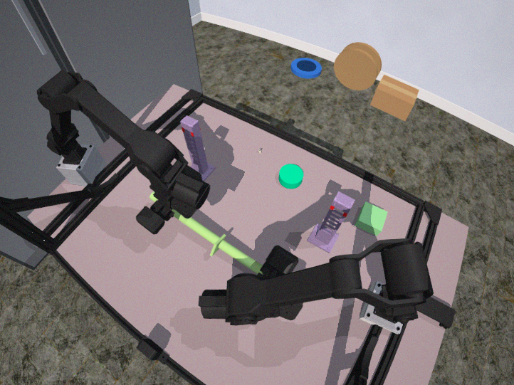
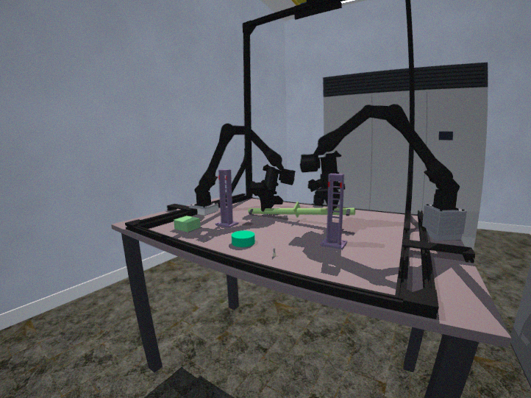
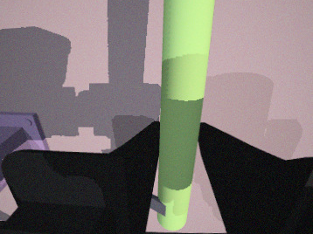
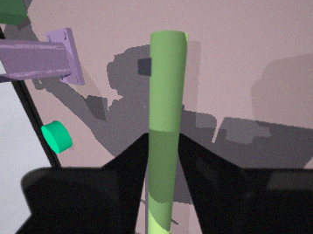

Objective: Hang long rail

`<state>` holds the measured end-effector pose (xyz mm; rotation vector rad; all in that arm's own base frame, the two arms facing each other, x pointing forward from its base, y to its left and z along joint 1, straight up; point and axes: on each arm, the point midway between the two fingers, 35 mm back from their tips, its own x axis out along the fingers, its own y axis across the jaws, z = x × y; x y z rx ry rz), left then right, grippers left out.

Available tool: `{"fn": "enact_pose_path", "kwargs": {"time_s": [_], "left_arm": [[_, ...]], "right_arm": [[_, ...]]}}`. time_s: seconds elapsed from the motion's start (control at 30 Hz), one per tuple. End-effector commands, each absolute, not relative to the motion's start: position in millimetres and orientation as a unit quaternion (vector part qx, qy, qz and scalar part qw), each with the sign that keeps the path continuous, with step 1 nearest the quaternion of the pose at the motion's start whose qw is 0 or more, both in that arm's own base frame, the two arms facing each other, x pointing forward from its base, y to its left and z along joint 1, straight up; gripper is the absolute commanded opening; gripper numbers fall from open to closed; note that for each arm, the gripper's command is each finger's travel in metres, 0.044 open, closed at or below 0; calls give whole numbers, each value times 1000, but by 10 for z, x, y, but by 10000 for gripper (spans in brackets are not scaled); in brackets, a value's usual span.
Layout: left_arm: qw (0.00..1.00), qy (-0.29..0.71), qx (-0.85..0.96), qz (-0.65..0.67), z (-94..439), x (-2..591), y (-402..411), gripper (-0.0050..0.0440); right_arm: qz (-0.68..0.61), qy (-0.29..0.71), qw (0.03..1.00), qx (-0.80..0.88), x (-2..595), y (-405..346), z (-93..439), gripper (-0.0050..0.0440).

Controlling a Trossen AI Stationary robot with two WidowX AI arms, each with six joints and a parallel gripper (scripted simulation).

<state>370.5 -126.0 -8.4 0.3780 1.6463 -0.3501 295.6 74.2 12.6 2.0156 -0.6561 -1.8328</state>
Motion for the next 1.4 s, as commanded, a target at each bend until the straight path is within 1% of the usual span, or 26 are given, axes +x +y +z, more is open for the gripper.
{"fn": "enact_pose_path", "kwargs": {"time_s": [0.0,0.27,0.33,0.57,0.6,1.37], "left_arm": [[651,725,168,-151,-75,3710,-1254,0],[651,725,168,-151,-83,3705,-1263,0],[651,725,168,-151,-83,3705,-1263,0],[651,725,168,-151,-83,3705,-1263,0],[651,725,168,-151,-83,3705,-1263,0],[651,725,168,-151,-83,3705,-1263,0]], "right_arm": [[-645,-232,170,708,2956,744,118,72],[-645,-232,170,708,2956,744,130,264],[-645,-232,170,708,2956,744,130,264],[-645,-232,170,708,2956,744,130,432],[-645,-232,170,708,2956,744,130,440],[-645,-232,170,708,2956,744,130,440]]}}
